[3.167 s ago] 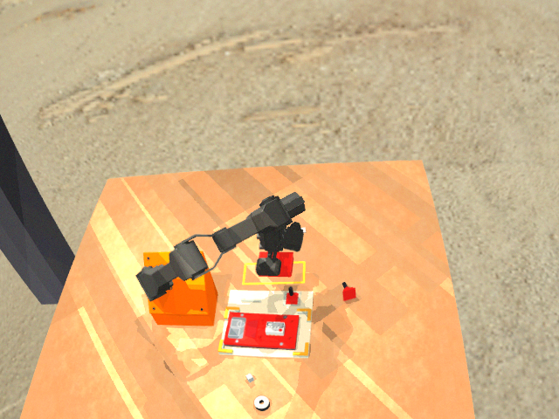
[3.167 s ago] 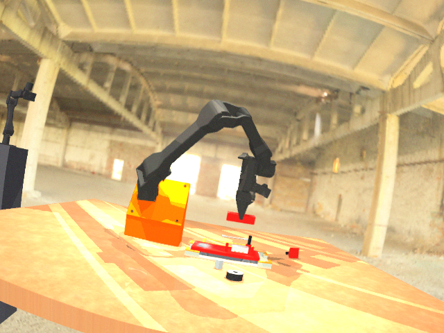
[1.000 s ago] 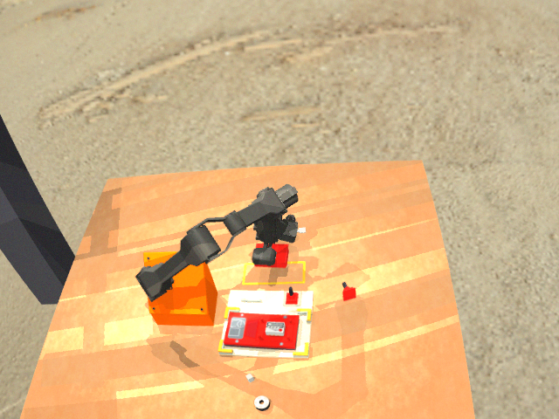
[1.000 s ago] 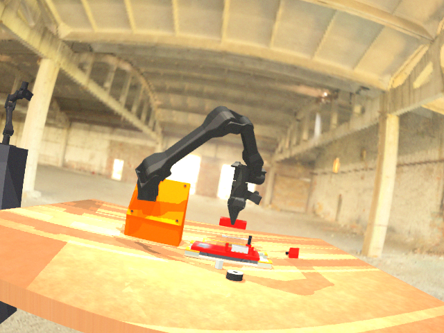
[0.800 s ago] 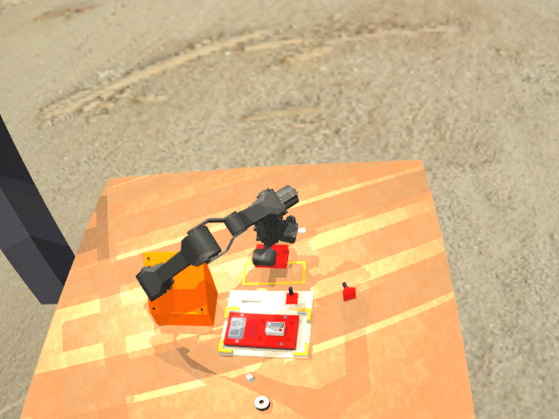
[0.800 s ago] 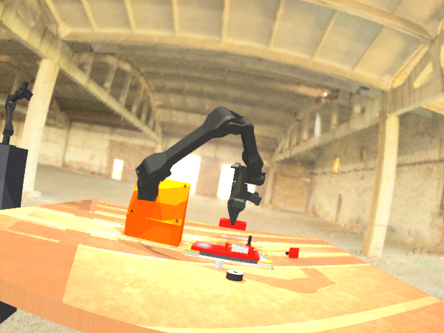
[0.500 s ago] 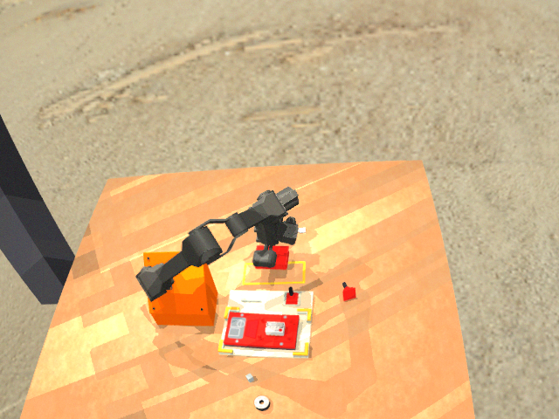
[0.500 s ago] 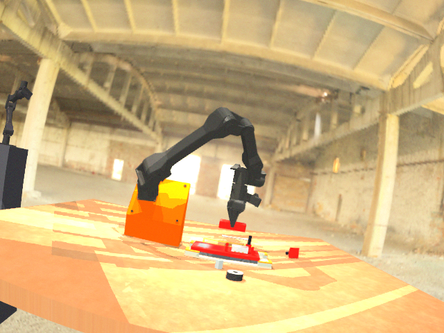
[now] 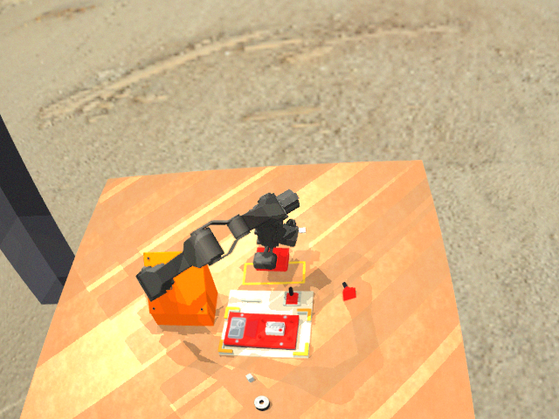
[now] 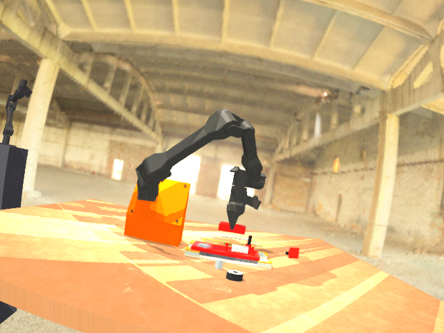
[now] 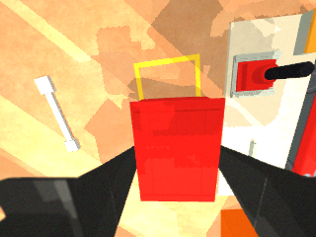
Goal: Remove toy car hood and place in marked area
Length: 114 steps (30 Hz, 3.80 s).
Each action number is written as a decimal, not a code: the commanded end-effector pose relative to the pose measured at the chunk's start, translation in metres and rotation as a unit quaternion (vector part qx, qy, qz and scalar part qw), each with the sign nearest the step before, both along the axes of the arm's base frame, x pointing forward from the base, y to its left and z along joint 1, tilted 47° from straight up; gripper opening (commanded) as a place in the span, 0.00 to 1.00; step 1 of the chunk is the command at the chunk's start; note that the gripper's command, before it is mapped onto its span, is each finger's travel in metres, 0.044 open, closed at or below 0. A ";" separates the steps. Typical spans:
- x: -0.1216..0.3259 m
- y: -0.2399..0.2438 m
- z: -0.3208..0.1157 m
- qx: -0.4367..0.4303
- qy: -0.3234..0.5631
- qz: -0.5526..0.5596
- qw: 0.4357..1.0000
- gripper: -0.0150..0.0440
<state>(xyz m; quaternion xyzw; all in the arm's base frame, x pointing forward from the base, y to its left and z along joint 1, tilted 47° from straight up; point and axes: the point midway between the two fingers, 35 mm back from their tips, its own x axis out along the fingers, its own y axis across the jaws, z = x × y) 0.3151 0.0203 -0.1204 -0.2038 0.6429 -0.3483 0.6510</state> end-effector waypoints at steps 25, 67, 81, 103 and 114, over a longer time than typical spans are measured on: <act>-0.002 -0.013 -0.011 -0.002 0.001 0.002 1.000 0.25; -0.005 -0.029 -0.026 -0.004 0.001 0.002 1.000 0.25; -0.006 -0.035 -0.031 -0.004 0.001 0.002 1.000 0.25; -0.006 -0.038 -0.034 -0.003 0.000 0.000 1.000 0.65; -0.004 -0.026 -0.024 -0.002 0.000 0.000 1.000 1.00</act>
